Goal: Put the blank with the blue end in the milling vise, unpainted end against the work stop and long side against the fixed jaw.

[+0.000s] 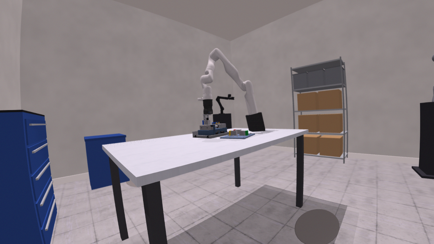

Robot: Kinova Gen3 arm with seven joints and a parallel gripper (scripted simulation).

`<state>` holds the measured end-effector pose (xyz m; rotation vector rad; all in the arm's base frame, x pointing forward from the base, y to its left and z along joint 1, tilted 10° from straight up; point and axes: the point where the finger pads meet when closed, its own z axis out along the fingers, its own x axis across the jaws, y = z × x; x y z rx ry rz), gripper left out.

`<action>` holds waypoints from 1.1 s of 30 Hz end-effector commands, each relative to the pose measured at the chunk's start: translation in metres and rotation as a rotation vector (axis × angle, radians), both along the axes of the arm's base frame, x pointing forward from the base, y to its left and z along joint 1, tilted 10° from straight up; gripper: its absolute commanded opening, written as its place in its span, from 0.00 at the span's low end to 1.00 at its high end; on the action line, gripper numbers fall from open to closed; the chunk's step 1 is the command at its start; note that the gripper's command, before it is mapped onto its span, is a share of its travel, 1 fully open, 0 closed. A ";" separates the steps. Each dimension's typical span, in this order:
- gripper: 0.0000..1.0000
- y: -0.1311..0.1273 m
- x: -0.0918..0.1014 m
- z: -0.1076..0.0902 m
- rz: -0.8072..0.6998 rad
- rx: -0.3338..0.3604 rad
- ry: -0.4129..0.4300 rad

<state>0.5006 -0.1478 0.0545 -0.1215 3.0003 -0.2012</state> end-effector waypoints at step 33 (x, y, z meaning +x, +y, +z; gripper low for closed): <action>0.00 0.004 -0.002 0.003 0.001 0.001 0.002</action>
